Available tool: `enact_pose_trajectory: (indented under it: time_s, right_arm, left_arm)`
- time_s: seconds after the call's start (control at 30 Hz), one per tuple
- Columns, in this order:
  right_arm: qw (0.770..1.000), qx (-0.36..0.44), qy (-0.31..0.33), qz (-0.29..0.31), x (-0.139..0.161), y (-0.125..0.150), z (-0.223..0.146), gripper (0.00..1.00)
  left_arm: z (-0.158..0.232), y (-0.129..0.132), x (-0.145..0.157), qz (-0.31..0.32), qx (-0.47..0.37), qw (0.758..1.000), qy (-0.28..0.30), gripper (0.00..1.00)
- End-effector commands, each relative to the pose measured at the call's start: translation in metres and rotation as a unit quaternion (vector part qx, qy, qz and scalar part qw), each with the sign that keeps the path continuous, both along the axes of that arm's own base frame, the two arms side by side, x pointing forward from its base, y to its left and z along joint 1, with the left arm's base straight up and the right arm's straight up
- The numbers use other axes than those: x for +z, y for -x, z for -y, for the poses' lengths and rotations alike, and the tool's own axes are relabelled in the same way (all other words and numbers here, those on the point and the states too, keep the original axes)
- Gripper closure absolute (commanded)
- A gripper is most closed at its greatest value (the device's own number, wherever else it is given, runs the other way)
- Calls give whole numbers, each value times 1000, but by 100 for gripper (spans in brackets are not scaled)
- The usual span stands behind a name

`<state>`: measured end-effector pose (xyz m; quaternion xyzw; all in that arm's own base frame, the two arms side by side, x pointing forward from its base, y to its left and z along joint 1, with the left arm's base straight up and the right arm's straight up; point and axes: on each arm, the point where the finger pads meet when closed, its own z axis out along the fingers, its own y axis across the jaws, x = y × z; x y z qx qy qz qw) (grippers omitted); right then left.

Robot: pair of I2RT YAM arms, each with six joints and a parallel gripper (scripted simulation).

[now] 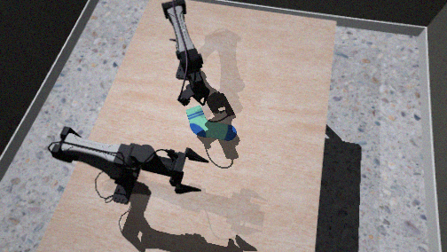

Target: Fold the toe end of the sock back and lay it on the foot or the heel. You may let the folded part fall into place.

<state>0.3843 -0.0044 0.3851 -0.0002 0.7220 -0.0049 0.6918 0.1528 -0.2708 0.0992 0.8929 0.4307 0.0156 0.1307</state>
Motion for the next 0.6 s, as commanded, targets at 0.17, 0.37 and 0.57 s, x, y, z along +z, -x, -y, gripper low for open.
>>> enact_pose_trajectory:
  time_s: [0.17, 0.37, 0.57]
  right_arm:
    - [1000, 0, 1, 17, 14, 3, 0, 0]
    - [1000, 0, 1, 17, 14, 3, 0, 0]
    - [1000, 0, 1, 17, 14, 3, 0, 0]
  left_arm:
    - [-2, 38, -4, -8, -145, 987, -73, 67]
    - [4, 46, 5, 3, -161, 985, -60, 67]
    - [5, 49, -4, -18, -153, 986, -59, 67]
